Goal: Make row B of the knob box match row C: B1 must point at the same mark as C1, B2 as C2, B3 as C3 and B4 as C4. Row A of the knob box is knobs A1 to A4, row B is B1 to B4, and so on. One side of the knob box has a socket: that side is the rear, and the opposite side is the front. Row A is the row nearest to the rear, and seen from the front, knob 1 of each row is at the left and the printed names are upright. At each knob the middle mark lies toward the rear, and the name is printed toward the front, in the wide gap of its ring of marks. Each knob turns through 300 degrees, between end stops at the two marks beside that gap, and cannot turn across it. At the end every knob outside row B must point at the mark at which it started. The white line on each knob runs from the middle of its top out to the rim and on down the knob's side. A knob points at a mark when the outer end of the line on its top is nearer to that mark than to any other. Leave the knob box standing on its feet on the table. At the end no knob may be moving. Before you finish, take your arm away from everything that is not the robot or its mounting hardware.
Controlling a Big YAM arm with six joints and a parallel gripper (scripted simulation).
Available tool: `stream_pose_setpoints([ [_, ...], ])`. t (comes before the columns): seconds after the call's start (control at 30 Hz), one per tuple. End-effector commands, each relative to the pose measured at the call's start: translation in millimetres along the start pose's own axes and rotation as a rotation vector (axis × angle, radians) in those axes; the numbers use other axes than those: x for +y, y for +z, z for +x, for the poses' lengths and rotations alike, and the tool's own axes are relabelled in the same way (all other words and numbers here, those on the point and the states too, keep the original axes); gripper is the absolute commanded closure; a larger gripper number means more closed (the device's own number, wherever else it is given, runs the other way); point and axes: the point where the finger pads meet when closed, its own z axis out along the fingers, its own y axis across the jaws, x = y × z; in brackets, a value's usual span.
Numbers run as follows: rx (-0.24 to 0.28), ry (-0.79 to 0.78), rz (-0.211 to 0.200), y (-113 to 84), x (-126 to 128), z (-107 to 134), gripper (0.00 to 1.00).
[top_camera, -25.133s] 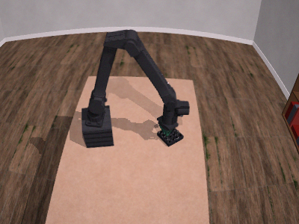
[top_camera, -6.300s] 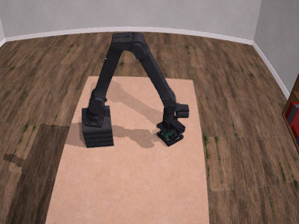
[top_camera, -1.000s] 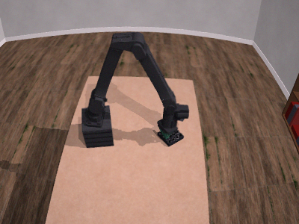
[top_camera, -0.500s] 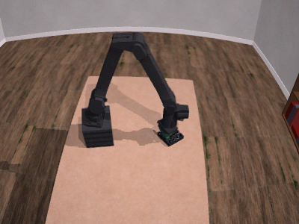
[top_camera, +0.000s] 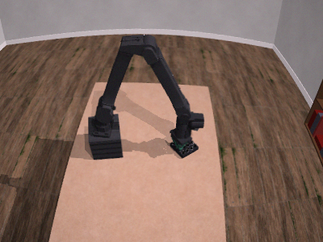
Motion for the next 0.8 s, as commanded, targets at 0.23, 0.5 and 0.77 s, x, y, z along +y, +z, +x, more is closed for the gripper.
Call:
stream_pose_setpoints([
  [0.23,-0.025,-0.006,0.011,-11.3,-4.7,-12.1,0.82],
  [0.5,-0.036,0.0,0.017,-34.9,-4.5,-16.3,0.82],
  [0.77,-0.047,0.0,0.024,-51.8,-8.2,-22.2,0.82],
])
